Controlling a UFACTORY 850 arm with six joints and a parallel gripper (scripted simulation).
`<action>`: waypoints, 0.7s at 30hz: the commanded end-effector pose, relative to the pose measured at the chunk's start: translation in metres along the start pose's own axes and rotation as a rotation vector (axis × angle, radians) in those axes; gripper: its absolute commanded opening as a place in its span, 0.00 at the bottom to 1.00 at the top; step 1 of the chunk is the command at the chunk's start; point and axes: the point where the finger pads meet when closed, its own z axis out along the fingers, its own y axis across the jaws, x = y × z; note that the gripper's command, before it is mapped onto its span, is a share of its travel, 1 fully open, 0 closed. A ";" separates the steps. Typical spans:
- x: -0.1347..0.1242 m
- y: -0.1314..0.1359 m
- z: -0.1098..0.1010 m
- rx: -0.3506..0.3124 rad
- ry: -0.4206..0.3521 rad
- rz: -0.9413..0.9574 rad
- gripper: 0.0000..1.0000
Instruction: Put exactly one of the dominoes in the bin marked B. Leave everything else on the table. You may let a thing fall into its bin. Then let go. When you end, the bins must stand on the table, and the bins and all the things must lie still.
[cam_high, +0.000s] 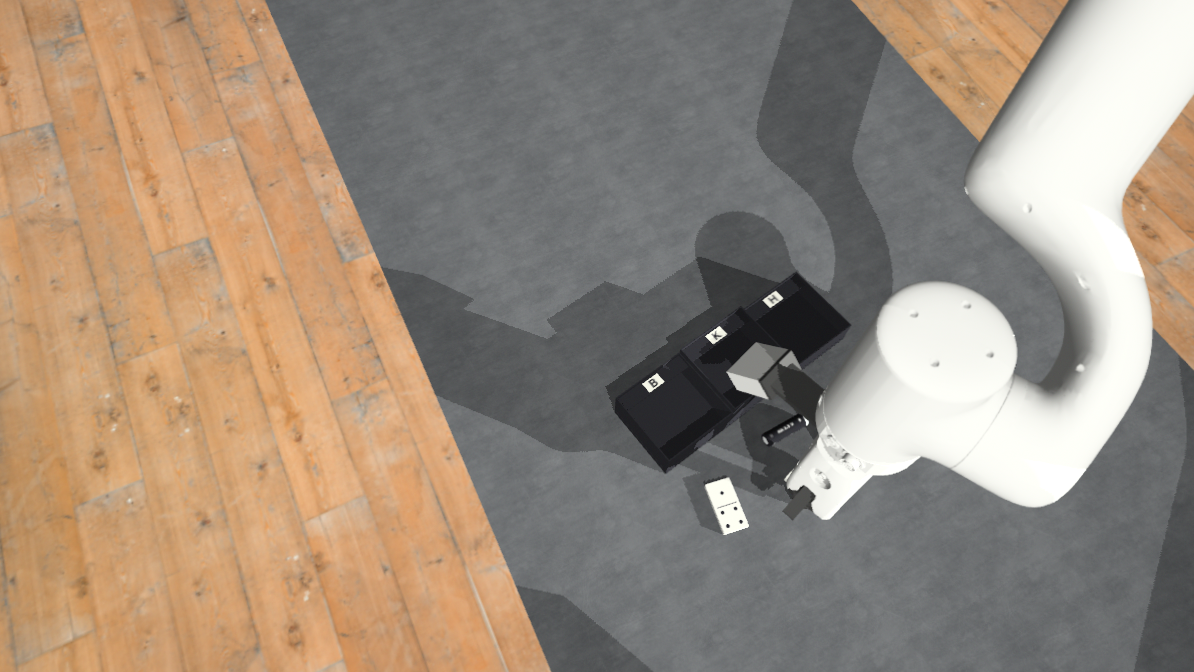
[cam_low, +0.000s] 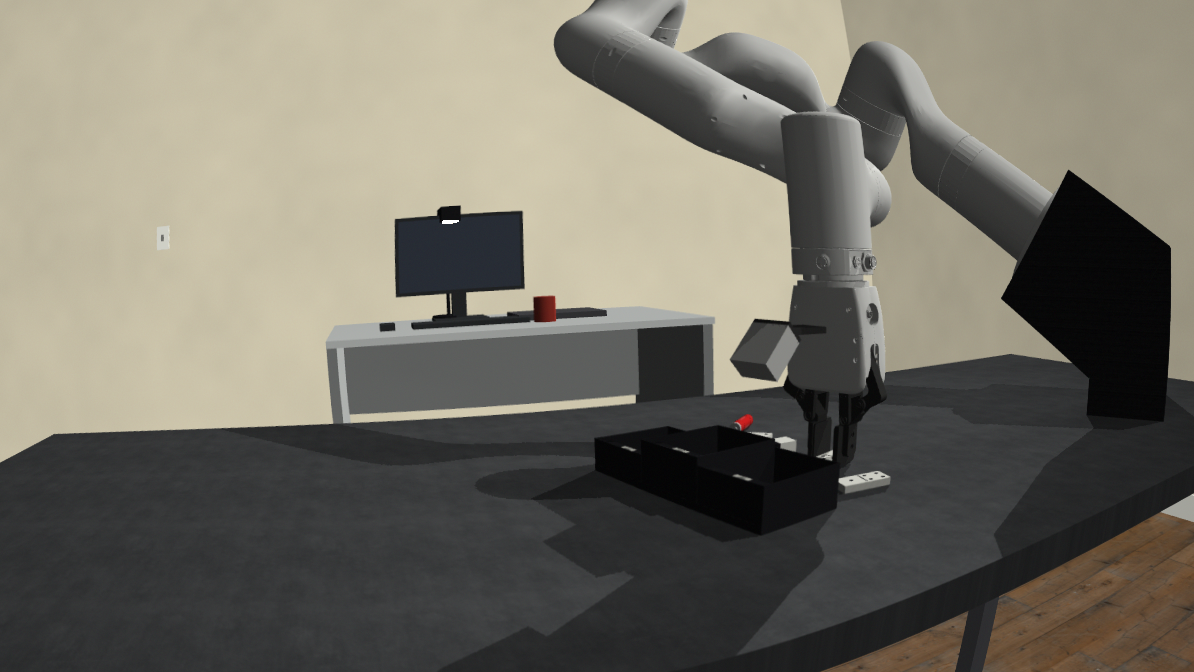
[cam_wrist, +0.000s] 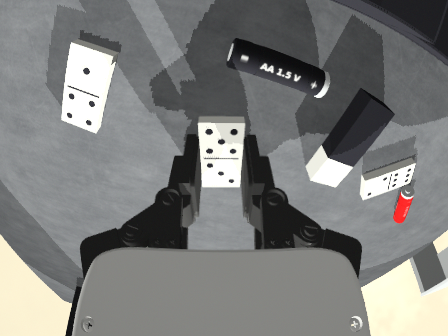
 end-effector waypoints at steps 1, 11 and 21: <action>0.000 0.000 0.000 0.000 0.001 0.000 0.00; 0.000 0.000 0.000 0.000 0.001 0.000 0.00; 0.000 0.000 -0.017 0.000 0.001 0.000 0.00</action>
